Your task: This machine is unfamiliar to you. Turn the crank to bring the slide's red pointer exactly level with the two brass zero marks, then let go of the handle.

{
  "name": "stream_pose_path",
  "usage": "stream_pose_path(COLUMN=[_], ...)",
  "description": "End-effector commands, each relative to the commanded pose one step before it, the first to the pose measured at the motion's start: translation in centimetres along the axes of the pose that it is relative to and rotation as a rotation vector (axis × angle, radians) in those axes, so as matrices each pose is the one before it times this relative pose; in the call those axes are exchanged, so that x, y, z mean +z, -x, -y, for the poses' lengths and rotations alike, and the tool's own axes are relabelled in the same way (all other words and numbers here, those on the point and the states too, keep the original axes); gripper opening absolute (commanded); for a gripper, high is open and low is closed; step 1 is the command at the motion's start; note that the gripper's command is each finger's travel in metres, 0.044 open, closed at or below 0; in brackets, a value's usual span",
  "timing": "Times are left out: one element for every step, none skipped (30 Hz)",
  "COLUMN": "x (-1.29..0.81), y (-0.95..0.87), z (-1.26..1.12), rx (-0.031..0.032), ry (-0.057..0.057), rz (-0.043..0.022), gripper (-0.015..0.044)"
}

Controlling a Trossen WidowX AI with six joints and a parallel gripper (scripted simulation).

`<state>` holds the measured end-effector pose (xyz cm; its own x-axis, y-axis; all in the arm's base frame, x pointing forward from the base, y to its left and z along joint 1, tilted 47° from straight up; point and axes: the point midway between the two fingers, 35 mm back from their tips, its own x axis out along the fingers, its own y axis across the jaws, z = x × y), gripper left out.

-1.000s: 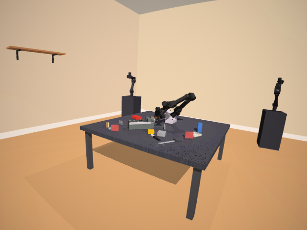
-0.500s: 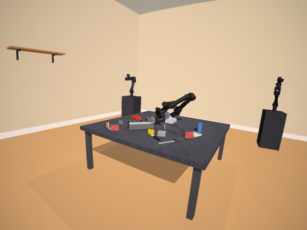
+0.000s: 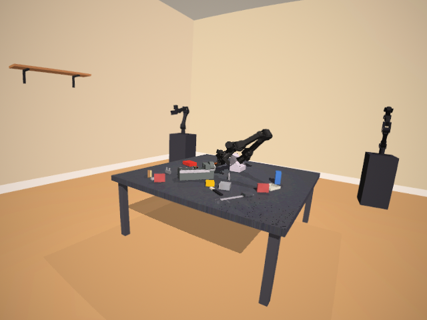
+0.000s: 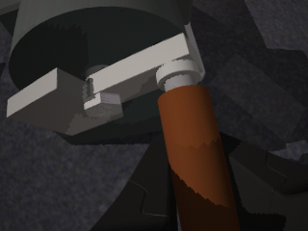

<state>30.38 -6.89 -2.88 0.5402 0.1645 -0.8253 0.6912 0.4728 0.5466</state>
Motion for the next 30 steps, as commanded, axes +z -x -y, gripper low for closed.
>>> stream_pose_path(x=[-0.169,-0.068,-0.075,-0.084,-0.096,-0.11,-0.124,-0.137,-0.149,-0.158,-0.157,-0.11,-0.124,-0.144,-0.149,-0.146,-0.141,-0.134,-0.127,-0.12,-0.113,-0.106,-0.098,-0.092,-0.086,-0.075,-0.067,-0.059,-0.051,-0.04], y=[-0.161,-0.068,-0.076,-0.084,-0.095,-0.107,-0.119,-0.131,-0.141,-0.151,-0.151,-0.106,-0.119,-0.138,-0.143,-0.14,-0.135,-0.128,-0.121,-0.113,-0.106,-0.099,-0.092,-0.085,-0.078,-0.072,-0.065,-0.057,-0.05,-0.04], z=[0.114,0.044,0.042,0.04,0.04,0.041,0.033,0.028,0.018,0.01,-0.013,-0.025,-0.039,-0.056,-0.069,-0.084,-0.098,-0.112,-0.127,-0.135,-0.142,-0.148,-0.153,-0.156,-0.159,-0.166,-0.173,-0.178,-0.182,-0.181], rx=[0.00022,0.00001,0.00001,0.00002,0.00002,0.00003,0.00004,0.00004,0.00005,0.00006,0.00007,0.00005,0.00006,0.00007,0.00008,0.00009,0.00009,0.00009,0.0001,0.0001,0.0001,0.0001,0.0001,0.0001,0.00009,0.0001,0.0001,0.0001,0.0001,0.0001], ry=[-0.0028,0.0,0.0,0.0,0.0,0.0,0.0,-0.0001,-0.0001,-0.0001,-0.0001,-0.0001,-0.0001,-0.0001,-0.0001,-0.0001,-0.0001,-0.0001,-0.0001,-0.0001,-0.0001,-0.0001,-0.0001,-0.0001,-0.0001,-0.0001,-0.0001,-0.0001,-0.0001,0.0], rz=[0.00115,-0.00003,-0.00003,-0.00004,-0.00004,-0.00005,-0.00006,-0.00007,-0.00008,-0.00009,-0.00009,-0.00007,-0.00008,-0.0001,-0.0001,-0.0001,-0.0001,-0.0001,-0.0001,-0.0001,-0.00009,-0.00009,-0.00008,-0.00008,-0.00008,-0.00007,-0.00006,-0.00006,-0.00005,-0.00005], gripper=[0.0,0.0,0.0,0.0,0.0,0.0,0.0,0.0,0.0,0.0,0.0,0.0,0.0,0.0,0.0,0.0,0.0,0.0,0.0,0.0,0.0,0.0,0.0,0.0,0.0,0.0,0.0,0.0,0.0,0.0])
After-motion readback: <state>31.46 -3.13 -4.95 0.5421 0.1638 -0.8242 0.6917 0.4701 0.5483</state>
